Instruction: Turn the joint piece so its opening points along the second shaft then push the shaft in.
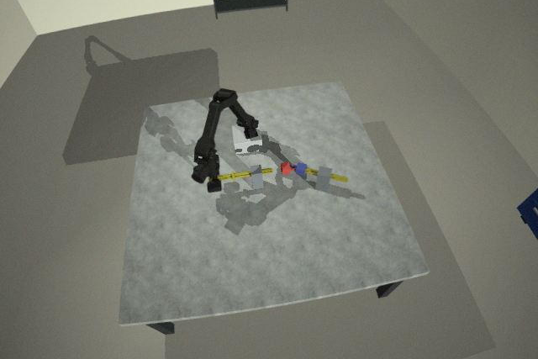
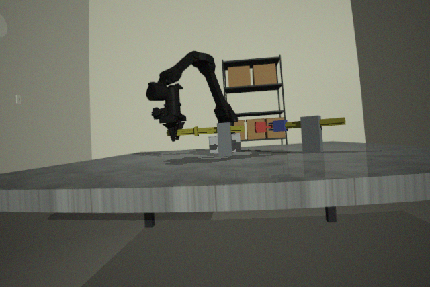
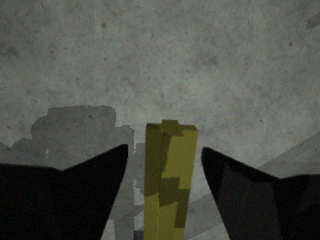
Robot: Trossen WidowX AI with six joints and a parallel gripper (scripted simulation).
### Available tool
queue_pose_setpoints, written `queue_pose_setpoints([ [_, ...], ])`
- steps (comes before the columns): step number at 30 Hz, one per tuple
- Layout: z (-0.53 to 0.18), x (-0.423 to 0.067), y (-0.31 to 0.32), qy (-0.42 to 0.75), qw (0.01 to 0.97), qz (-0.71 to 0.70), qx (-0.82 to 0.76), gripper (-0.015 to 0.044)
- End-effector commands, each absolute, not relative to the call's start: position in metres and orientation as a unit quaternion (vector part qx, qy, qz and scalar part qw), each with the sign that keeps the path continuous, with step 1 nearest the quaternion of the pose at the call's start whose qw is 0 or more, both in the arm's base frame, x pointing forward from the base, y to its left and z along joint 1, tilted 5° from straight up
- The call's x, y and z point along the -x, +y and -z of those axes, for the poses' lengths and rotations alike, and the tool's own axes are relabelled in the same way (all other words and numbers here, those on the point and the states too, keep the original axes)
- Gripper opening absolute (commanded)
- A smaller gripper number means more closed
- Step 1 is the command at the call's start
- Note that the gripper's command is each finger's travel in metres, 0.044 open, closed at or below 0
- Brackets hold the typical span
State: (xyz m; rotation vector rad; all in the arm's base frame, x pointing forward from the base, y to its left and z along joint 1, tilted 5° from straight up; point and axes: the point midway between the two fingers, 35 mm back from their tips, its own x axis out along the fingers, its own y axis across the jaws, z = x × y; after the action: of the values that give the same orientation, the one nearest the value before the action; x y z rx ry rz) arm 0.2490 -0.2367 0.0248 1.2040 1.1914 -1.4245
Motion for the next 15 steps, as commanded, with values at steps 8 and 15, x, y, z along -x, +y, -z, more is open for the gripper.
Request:
queue_pose_setpoints([
  [8,-0.0238,-0.2486,-0.2372,0.48,0.447,0.578,-0.486,0.0102],
  [15,-0.0238,-0.2486,-0.2372,0.48,0.447,0.578,-0.486,0.0102],
])
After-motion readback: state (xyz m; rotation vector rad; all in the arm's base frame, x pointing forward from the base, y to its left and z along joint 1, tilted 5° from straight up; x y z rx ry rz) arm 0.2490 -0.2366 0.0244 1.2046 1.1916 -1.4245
